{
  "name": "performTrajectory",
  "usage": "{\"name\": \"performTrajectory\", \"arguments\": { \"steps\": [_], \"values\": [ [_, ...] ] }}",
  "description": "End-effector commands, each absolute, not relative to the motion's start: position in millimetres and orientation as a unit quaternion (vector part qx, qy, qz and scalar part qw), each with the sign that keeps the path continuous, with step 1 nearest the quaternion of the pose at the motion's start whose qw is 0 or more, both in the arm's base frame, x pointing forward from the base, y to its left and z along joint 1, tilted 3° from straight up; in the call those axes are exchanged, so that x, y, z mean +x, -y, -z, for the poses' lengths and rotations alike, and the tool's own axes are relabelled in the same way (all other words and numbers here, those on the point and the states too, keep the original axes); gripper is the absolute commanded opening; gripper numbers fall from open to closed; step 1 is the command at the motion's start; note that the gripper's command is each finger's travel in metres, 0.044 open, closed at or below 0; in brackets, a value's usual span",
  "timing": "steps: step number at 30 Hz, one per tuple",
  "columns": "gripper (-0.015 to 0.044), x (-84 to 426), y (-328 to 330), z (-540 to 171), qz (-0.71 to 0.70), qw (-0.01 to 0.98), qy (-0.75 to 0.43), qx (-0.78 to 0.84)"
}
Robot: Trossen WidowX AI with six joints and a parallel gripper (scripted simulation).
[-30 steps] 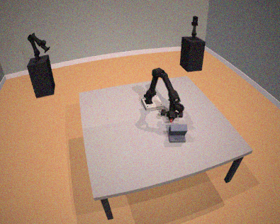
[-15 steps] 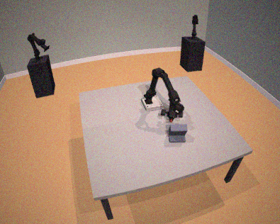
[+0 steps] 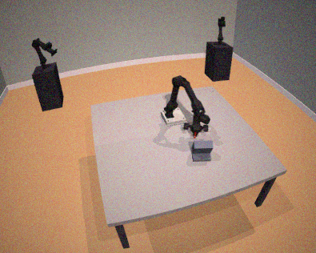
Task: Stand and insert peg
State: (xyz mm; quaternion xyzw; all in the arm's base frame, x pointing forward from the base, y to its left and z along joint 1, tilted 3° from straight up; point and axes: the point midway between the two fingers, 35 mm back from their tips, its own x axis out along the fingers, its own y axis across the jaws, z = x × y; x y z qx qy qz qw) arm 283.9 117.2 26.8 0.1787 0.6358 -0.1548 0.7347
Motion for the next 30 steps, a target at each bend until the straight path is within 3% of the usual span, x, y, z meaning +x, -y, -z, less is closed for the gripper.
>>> {"name": "performTrajectory", "arguments": {
  "steps": [1,30],
  "values": [
    [0.0049,281,-117,-29,0.160,0.748,-0.620,0.176],
    [0.0049,268,-123,-43,0.181,0.819,-0.522,0.155]
  ]
}}
